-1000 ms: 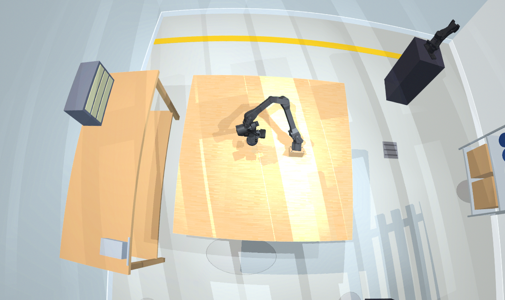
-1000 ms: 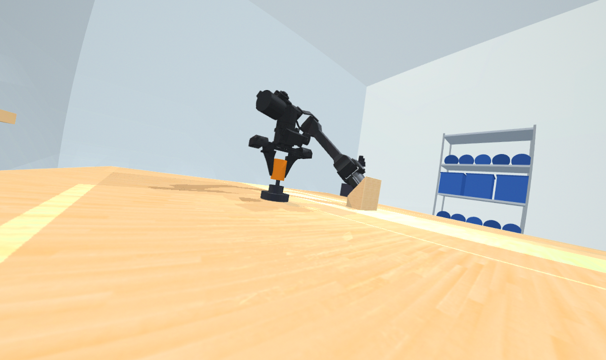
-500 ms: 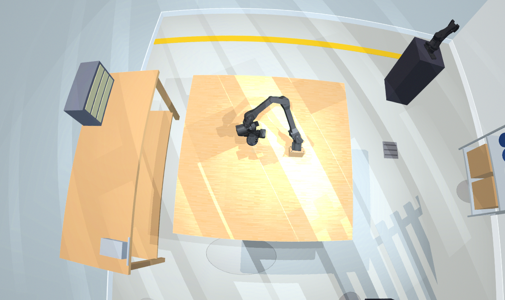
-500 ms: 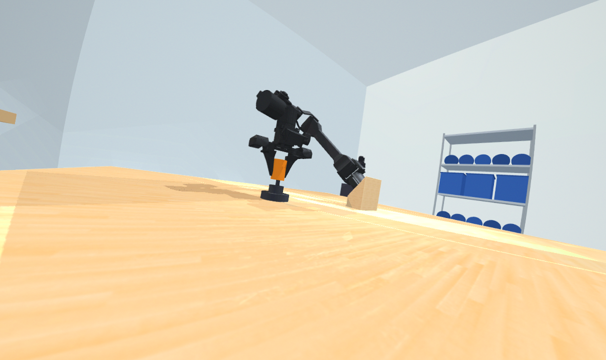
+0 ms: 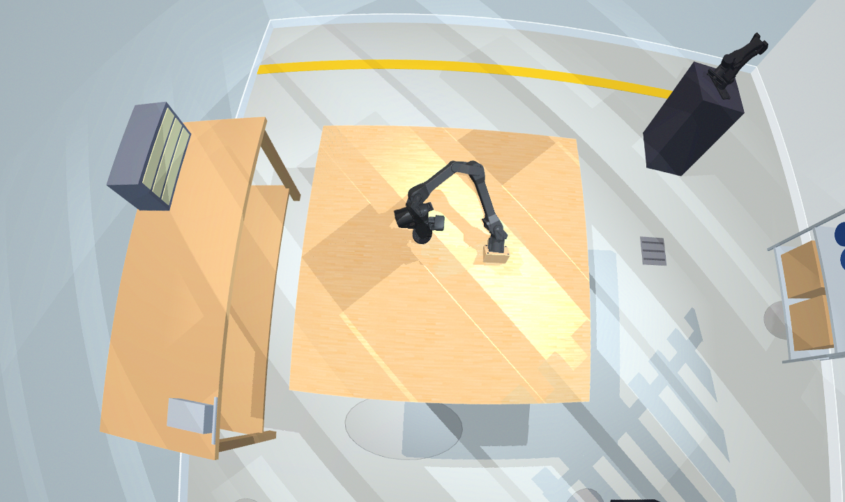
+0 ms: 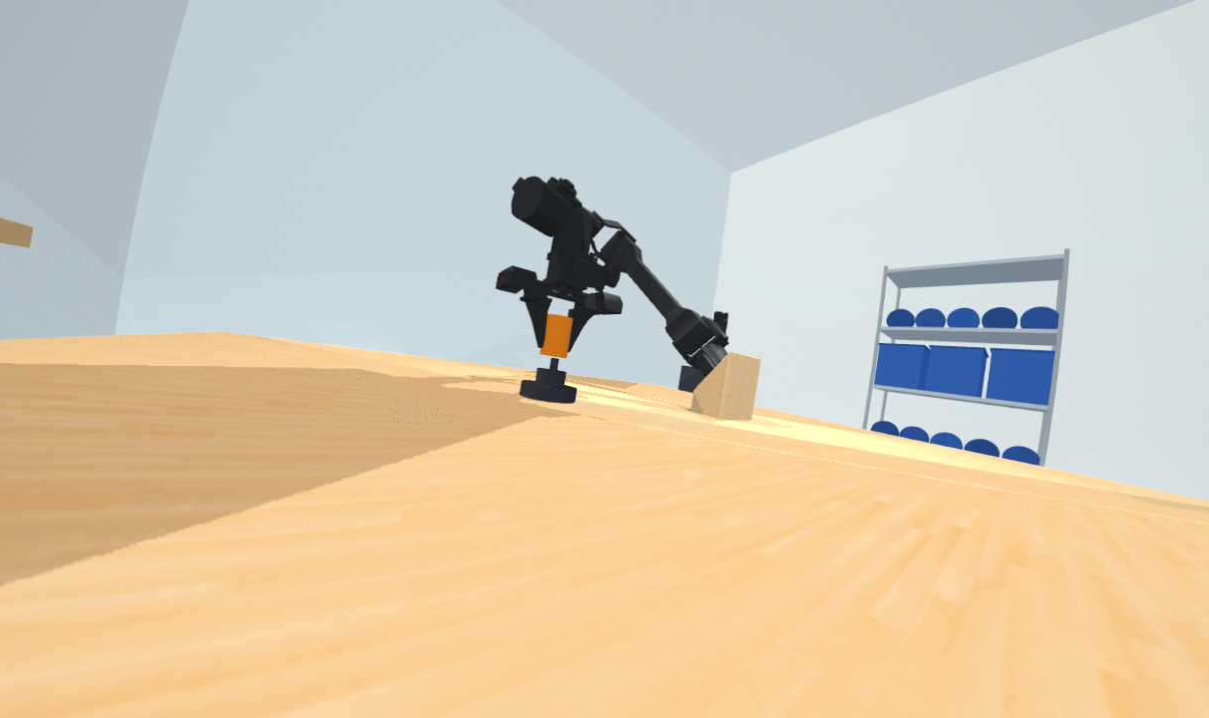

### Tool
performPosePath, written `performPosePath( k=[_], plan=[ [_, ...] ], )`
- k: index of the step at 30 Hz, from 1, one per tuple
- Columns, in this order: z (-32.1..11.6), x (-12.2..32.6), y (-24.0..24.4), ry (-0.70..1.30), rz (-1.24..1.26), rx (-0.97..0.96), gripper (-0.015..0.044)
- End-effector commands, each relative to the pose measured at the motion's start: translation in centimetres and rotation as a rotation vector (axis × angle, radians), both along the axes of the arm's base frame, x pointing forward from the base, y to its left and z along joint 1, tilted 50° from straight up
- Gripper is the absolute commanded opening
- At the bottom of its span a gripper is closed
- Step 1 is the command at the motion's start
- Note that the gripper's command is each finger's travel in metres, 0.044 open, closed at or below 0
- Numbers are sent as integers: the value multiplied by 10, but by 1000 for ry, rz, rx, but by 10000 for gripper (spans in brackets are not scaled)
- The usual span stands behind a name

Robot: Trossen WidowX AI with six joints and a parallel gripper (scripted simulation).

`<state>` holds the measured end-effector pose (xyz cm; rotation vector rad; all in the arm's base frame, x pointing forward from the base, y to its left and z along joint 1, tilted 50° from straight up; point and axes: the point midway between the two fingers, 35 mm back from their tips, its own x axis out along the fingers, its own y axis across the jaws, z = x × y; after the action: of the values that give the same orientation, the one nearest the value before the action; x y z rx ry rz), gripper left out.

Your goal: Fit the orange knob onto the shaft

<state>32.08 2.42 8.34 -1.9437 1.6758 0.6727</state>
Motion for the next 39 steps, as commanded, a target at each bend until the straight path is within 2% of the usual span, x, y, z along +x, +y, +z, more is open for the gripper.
performPosePath(
  k=[1,39],
  plan=[
    [-1,0,-1,3,3,2,0],
    [-4,0,-4,-19,-15,6,0]
  ],
)
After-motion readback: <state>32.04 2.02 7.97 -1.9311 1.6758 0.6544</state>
